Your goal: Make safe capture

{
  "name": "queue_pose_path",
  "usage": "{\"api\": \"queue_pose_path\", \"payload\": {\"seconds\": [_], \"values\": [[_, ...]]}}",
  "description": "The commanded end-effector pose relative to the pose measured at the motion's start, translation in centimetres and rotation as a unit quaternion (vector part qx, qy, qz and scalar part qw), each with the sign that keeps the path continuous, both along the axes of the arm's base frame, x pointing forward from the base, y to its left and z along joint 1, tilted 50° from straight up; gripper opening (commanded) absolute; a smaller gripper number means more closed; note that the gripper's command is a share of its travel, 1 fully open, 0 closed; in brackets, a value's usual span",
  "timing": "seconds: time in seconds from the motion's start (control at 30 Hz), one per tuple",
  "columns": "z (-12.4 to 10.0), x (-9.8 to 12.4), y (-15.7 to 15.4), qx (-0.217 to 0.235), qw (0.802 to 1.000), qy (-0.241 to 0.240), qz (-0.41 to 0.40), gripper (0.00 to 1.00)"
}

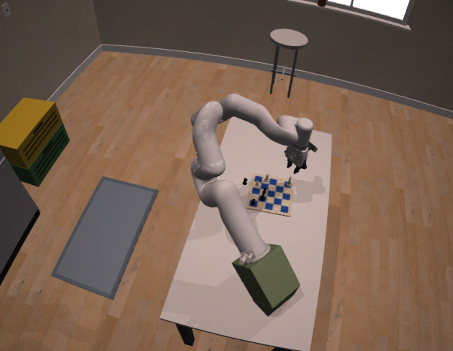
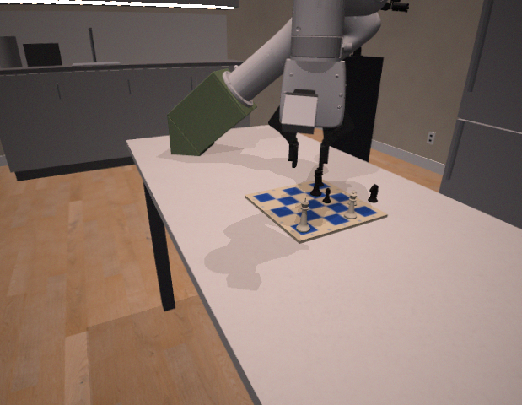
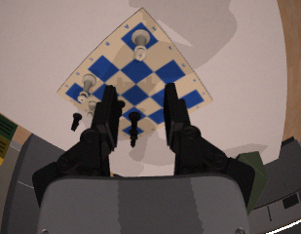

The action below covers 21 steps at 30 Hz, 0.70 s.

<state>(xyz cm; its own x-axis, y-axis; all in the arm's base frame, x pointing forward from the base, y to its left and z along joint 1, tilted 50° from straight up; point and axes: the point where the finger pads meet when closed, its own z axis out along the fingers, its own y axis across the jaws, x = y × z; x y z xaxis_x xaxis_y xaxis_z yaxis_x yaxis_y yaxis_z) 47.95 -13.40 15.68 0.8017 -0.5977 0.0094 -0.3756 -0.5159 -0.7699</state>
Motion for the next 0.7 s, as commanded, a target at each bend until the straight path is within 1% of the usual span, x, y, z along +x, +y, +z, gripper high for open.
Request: {"api": "queue_pose_path", "payload": {"seconds": [0.0, 0.67], "values": [[0.09, 0.05, -0.11, -0.001, 1.000, -0.001, -0.001, 0.42], [-0.75, 0.71, 0.67, -0.001, 1.000, -0.001, -0.001, 0.42]]}}
